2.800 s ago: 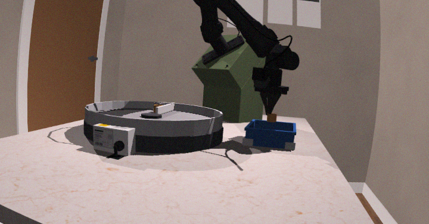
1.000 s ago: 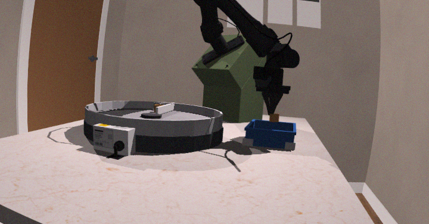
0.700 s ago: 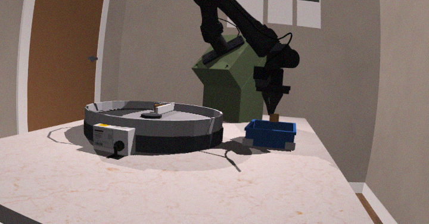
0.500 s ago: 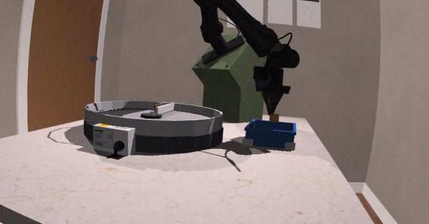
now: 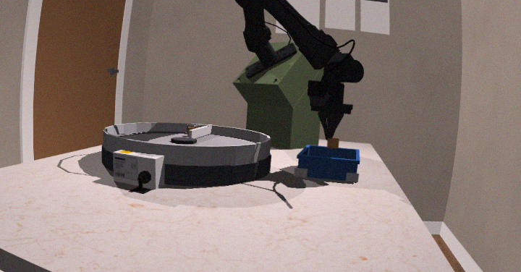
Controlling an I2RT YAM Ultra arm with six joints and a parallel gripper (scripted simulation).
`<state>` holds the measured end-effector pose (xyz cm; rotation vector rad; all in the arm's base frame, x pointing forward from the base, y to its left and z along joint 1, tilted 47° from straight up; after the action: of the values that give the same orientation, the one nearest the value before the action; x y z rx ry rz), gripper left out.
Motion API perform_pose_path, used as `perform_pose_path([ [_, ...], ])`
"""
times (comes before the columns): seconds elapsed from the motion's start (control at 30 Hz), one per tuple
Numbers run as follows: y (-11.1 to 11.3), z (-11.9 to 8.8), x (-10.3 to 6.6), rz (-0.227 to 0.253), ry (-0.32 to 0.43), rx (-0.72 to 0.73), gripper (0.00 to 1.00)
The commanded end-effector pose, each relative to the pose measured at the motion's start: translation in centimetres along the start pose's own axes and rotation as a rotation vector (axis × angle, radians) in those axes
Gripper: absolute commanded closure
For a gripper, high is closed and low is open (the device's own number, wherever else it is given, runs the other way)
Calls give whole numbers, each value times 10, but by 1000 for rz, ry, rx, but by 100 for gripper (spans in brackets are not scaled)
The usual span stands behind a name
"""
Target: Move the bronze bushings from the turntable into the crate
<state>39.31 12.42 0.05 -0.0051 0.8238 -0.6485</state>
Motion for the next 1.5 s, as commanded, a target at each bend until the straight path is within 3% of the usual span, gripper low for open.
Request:
perform_pose_path([
  [0.0,10,-4,-9,32,-16,-14,100],
  [0.2,11,-7,-4,31,-10,-22,100],
  [0.23,12,6,-12,52,-28,5,100],
  [0.4,11,1,9,29,-11,2,100],
  [0.53,16,-2,11,42,-15,-11,100],
  [0.7,11,1,25,28,-12,2,100],
  [0.77,11,1,25,28,-12,2,100],
  [0.8,16,10,13,52,-40,12,100],
  [0.87,16,-2,25,39,-19,-11,100],
  [1.07,13,0,34,32,-16,-4,100],
  [1.47,16,1,31,42,-25,-4,100],
])
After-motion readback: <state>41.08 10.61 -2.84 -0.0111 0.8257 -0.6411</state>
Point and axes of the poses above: the point where the finger pads meet when closed, its own x axis out along the fingers, its own y axis across the jaws, z = x × y, the point moved 8 cm from there along -x, back along the fingers, and after that the axes turned 6 degrees about -x, right-handed, at the moved point
